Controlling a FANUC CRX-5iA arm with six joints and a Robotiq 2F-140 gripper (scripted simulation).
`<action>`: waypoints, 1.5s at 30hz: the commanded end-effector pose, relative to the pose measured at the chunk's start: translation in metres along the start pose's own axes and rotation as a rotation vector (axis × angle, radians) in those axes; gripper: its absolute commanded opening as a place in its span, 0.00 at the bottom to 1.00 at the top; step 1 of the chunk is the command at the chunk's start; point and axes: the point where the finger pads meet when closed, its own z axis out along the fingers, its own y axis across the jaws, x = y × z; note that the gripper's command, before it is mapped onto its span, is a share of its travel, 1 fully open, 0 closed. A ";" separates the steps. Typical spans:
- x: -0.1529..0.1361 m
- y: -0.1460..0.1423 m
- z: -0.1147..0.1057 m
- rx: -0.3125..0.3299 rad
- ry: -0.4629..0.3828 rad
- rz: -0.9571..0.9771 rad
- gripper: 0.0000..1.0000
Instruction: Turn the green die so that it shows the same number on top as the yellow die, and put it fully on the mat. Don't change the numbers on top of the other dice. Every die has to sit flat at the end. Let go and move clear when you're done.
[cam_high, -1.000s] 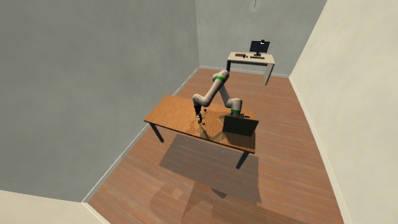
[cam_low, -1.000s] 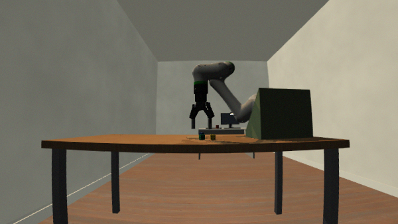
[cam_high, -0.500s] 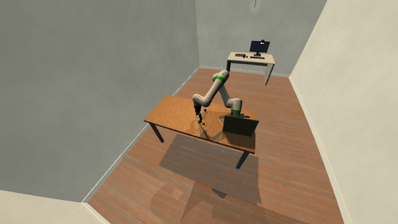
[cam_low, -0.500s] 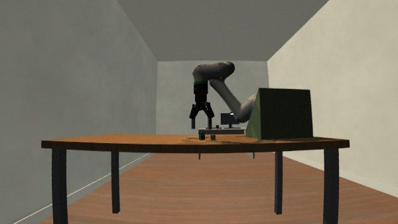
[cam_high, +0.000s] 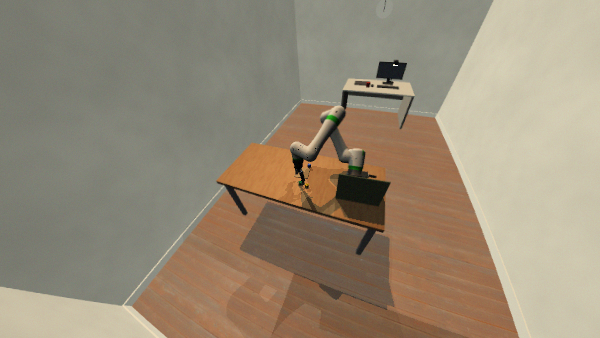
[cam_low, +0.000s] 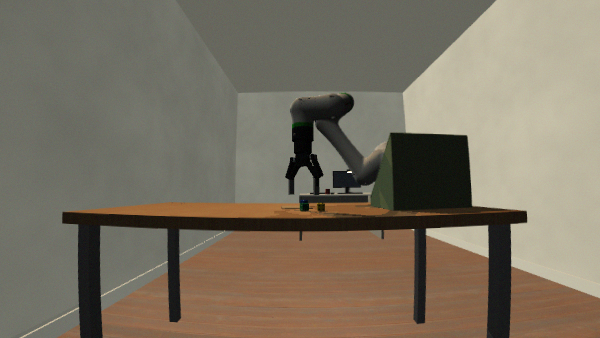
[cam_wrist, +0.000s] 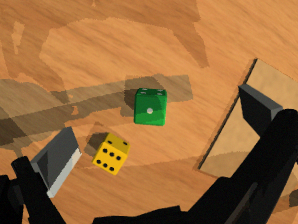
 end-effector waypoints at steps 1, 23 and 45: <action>0.000 0.000 0.000 0.000 0.000 0.000 1.00; -0.037 -0.049 0.000 0.000 0.000 0.000 1.00; -0.041 -0.055 0.000 0.000 0.000 0.000 1.00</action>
